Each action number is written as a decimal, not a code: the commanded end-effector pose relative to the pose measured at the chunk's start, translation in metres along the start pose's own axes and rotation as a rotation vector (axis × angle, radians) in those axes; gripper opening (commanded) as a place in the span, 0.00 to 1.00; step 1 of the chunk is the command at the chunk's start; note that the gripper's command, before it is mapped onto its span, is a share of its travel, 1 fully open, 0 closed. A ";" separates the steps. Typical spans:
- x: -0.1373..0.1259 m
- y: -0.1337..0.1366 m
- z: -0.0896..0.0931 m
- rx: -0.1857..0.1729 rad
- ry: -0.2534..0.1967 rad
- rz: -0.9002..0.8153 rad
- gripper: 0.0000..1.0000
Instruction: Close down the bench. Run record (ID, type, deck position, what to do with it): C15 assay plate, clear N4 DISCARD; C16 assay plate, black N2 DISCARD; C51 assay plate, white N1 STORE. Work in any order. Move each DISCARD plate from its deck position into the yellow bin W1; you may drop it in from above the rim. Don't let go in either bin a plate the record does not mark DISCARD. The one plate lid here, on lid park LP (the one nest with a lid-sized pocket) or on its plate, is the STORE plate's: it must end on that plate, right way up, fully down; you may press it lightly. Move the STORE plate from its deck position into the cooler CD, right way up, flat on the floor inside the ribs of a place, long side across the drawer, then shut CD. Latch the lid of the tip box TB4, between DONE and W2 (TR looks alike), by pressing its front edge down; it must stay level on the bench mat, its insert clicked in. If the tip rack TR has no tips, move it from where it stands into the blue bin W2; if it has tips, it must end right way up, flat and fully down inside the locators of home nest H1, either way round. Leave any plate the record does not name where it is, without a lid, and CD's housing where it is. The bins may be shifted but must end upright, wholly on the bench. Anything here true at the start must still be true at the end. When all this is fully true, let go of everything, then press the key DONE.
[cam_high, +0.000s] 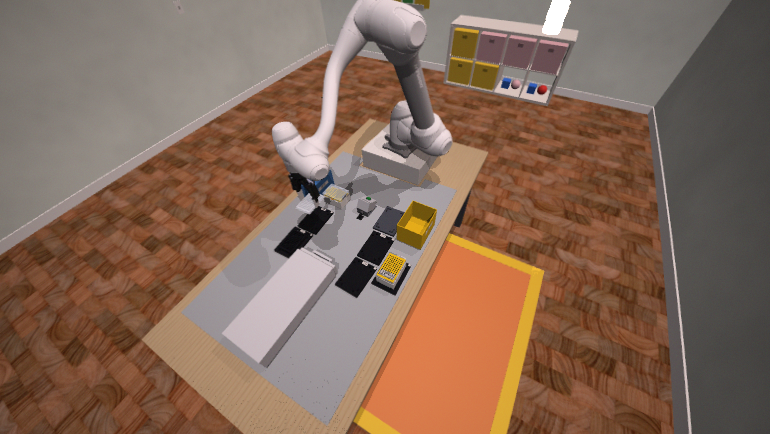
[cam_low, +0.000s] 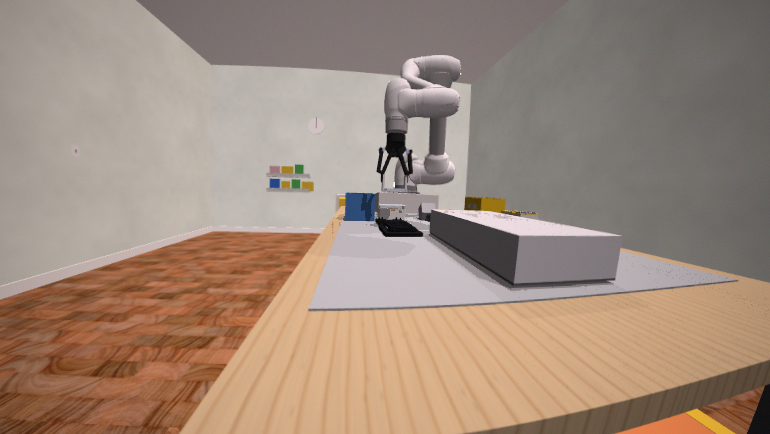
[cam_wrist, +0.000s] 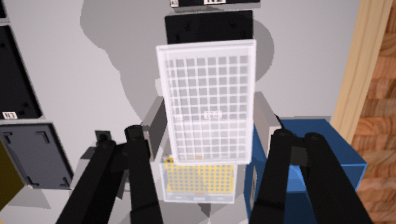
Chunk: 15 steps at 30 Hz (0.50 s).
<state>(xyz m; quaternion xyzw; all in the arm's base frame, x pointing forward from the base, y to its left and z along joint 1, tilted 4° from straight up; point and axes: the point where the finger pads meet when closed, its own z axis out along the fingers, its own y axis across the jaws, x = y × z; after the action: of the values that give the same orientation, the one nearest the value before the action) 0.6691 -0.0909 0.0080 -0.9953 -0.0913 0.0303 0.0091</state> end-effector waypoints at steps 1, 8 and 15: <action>0.001 0.002 -0.003 0.000 0.002 0.002 0.00; -0.005 -0.015 -0.003 0.000 0.002 0.036 0.00; -0.011 -0.033 -0.003 0.000 0.002 0.036 0.00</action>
<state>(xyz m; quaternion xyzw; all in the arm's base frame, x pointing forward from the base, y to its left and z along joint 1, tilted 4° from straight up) 0.6570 -0.0706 0.0118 -0.9968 -0.0736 0.0309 0.0081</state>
